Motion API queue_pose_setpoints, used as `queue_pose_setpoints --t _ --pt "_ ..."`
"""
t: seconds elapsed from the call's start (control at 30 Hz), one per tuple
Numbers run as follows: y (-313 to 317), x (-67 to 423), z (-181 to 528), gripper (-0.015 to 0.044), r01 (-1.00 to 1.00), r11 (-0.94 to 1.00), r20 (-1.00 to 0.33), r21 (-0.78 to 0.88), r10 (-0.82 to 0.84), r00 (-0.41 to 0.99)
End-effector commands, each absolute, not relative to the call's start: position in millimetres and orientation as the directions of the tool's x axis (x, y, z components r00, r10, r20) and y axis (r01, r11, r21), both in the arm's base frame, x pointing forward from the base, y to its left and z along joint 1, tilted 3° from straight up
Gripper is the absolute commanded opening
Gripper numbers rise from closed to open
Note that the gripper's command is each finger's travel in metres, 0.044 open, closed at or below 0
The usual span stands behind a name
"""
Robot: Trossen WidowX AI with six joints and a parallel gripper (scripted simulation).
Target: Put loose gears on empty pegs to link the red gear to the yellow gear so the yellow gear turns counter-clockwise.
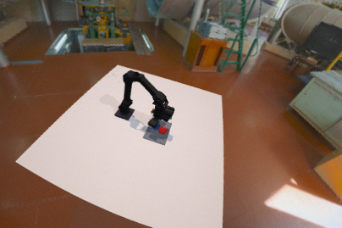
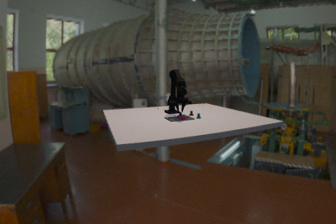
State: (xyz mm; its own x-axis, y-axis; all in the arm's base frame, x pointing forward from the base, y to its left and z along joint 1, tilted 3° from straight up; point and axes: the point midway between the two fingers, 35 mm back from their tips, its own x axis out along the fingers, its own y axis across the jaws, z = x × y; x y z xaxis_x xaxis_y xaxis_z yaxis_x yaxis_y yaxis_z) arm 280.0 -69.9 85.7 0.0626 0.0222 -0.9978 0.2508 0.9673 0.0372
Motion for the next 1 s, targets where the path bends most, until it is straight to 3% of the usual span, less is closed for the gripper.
queue_pose_setpoints --t 0.0,0.2,0.6,0.97 --pt "-70.7 280.6 103.7 0.014 0.271 0.962 -0.997 0.039 0.02 0.075" --pt "-70.9 278.0 125.9 0.014 0.287 0.957 -0.997 0.04 0.019 0.075" --pt "-70.8 271.5 168.9 0.044 0.278 0.96 -0.997 0.039 0.019 0.074" --pt "-70.8 271.5 168.9 0.044 0.278 0.96 -0.997 0.039 0.019 0.074"
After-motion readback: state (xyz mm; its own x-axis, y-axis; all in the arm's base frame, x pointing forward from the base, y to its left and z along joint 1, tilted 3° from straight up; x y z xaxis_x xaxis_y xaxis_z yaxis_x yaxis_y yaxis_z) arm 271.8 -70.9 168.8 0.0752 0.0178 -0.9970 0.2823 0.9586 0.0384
